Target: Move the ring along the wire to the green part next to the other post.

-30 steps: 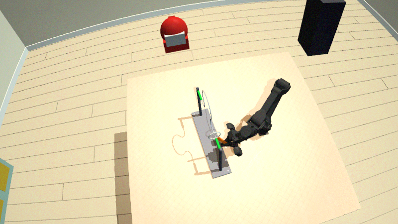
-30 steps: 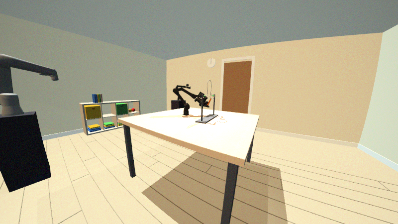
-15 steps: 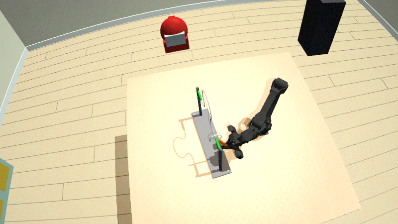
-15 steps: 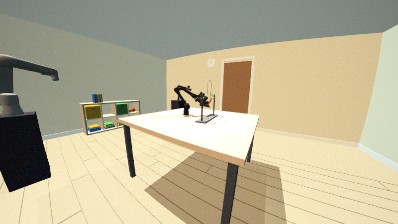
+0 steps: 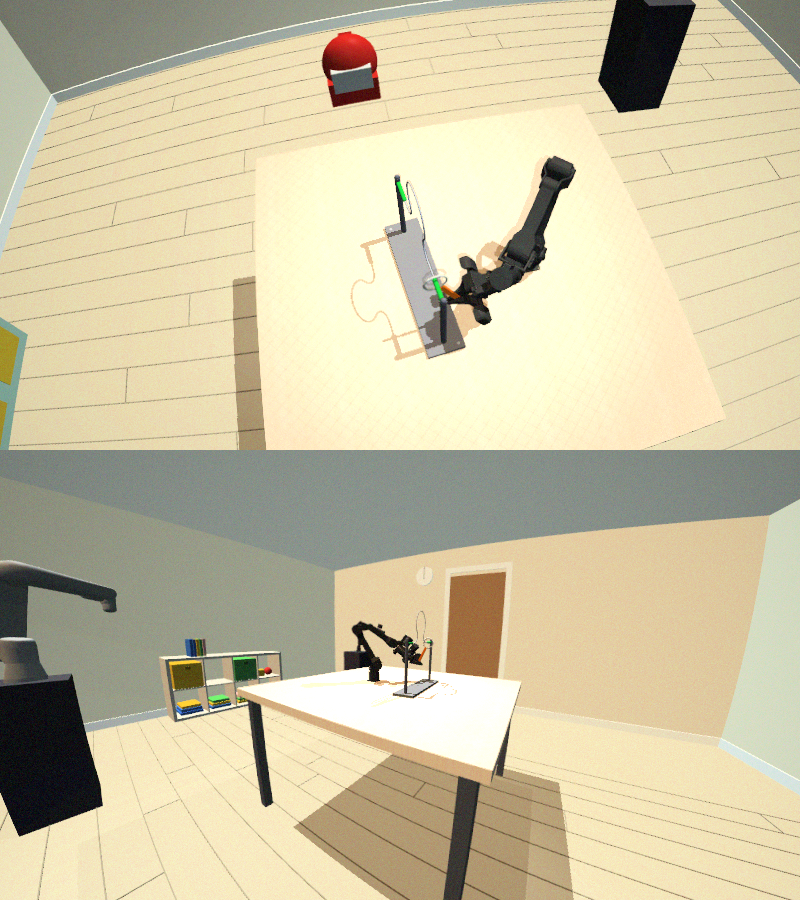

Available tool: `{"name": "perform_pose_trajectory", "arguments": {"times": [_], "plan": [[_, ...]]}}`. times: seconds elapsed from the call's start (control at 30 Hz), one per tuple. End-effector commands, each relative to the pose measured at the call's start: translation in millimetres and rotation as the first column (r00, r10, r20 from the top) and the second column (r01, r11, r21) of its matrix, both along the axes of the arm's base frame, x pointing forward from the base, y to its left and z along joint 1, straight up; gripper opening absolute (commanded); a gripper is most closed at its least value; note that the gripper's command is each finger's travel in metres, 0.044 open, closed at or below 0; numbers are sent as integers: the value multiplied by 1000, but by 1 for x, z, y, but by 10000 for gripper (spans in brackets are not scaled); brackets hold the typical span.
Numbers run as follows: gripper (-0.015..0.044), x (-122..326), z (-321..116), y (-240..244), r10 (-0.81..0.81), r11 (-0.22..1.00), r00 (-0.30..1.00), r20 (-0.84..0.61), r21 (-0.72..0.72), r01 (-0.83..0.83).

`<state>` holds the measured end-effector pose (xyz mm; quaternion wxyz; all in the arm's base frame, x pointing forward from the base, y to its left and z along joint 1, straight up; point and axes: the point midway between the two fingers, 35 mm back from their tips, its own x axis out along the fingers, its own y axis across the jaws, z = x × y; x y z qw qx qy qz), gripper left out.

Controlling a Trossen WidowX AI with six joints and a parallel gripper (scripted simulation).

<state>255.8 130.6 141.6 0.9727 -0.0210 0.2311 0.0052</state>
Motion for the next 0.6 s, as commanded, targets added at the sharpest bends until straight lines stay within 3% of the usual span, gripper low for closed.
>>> {"name": "perform_pose_trajectory", "arguments": {"times": [0.0, 0.57], "plan": [[-150, 1, 3, 4, -6, 1000, 1000, 7, 6, 6], [-150, 0, -12, 9, -8, 1000, 1000, 8, 5, 8]]}}
